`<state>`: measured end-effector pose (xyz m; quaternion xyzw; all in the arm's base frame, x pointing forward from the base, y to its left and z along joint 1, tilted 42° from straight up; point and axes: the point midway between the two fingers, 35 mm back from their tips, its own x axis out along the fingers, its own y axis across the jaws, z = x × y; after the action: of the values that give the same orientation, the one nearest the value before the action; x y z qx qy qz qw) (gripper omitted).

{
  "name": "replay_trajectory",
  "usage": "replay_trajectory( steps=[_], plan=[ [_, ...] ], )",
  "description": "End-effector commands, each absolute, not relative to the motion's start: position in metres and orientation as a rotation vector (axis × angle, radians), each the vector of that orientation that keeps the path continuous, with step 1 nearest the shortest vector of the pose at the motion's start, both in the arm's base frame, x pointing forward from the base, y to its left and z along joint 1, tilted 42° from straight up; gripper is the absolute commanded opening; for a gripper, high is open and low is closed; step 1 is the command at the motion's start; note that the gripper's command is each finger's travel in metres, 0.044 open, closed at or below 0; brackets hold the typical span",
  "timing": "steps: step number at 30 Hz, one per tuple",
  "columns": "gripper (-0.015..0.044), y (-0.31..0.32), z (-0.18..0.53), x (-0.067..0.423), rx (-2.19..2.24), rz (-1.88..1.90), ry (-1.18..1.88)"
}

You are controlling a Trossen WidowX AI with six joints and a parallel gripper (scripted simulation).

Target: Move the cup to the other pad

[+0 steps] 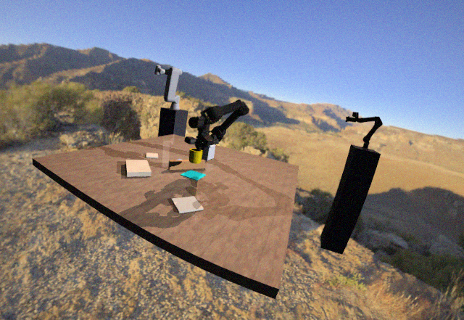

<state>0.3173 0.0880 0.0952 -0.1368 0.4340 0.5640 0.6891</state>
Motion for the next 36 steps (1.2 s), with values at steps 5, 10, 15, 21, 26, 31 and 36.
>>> replay_trajectory(
  steps=[5,10,15,21,26,31,36],
  plan=[
    [0.0000,0.098,0.085,0.317,-0.298,1.265,0.972],
    [0.0000,0.103,0.079,0.317,-0.298,1.265,0.972],
    [0.0000,0.109,0.073,0.317,-0.298,1.265,0.972],
    [0.0000,0.115,0.066,0.317,-0.298,1.265,0.971],
    [0.0000,0.121,0.060,0.317,-0.297,1.266,0.971],
    [0.0000,0.126,0.054,0.316,-0.297,1.266,0.971],
    [0.0000,0.132,0.049,0.316,-0.296,1.266,0.971]
  ],
)
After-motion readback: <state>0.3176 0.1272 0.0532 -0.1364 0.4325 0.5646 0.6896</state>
